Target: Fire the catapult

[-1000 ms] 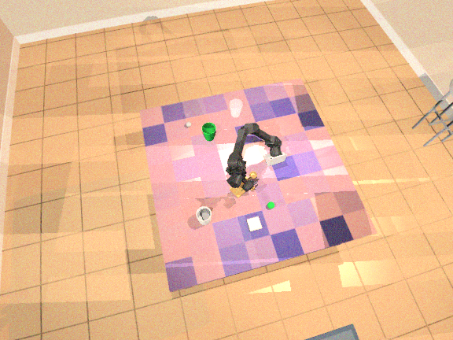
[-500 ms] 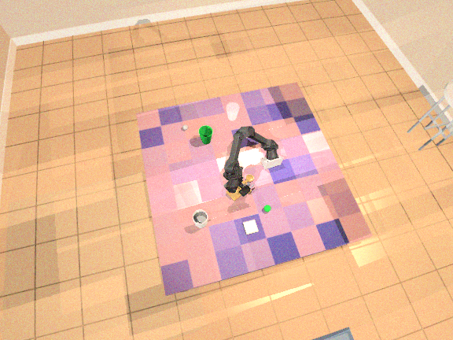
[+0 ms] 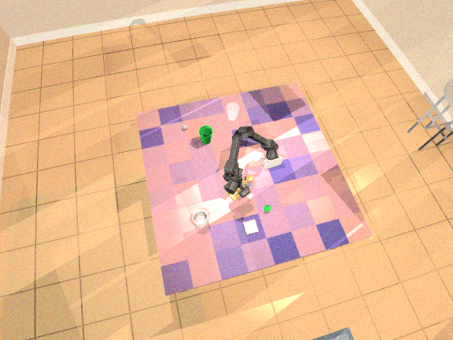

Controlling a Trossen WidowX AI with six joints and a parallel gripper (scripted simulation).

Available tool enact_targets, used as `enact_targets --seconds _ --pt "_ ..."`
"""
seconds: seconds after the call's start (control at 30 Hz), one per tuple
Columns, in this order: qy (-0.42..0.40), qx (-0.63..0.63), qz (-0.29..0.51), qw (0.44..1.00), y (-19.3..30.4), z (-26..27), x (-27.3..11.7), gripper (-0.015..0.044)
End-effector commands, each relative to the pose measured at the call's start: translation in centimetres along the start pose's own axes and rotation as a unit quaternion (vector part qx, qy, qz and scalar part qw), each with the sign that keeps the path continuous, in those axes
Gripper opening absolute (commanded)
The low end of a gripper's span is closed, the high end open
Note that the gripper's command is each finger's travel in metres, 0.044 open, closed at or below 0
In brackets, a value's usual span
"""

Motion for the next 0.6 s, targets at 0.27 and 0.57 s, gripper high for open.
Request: enact_targets --seconds 0.27,0.57 --pt "0.002 -0.002 0.0 1.0 0.0 0.0 2.1 0.044" --pt "0.003 -0.002 0.0 1.0 0.1 -0.1 3.6 0.044"
Point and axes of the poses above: the point midway between the two fingers, 35 mm back from their tips, its own x axis out along the fingers, its own z axis across the jaws, y = z × x, the point moved 1 cm from there along -x, back along the fingers, and after that the axes turned 10 degrees about x, right-handed, at the moved point
